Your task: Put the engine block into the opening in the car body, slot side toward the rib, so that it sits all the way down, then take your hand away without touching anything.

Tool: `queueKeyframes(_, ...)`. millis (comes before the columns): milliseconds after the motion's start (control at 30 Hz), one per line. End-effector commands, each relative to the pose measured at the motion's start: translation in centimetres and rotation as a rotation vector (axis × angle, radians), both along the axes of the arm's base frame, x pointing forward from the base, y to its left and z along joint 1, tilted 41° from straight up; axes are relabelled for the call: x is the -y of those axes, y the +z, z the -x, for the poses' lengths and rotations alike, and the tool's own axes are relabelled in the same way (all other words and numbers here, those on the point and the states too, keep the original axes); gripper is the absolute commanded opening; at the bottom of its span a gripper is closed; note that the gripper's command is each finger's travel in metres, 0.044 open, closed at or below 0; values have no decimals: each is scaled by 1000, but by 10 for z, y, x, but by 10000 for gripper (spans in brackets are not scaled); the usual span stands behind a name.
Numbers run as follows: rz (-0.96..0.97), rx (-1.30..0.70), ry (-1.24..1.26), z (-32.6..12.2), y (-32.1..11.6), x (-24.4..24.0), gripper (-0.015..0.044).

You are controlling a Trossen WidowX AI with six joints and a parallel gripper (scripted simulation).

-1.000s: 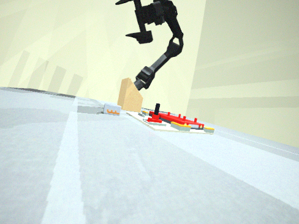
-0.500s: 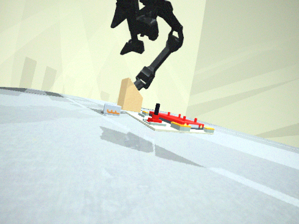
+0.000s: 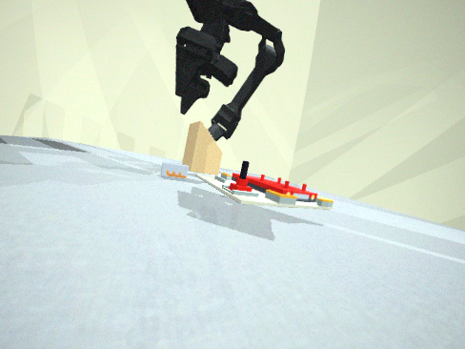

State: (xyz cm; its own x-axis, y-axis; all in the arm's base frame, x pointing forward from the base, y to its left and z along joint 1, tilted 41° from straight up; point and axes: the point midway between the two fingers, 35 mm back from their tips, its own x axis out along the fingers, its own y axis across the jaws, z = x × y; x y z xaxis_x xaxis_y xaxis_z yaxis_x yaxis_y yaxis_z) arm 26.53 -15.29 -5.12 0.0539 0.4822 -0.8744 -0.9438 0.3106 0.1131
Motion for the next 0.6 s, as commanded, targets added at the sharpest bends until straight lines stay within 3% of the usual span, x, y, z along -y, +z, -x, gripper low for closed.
queueKeyframes(0,-68,28,92,1,-11,-14,440)
queueKeyframes(233,-189,93,241,5,-28,-36,440)
queueKeyframes(567,-193,95,245,6,-56,-59,440)
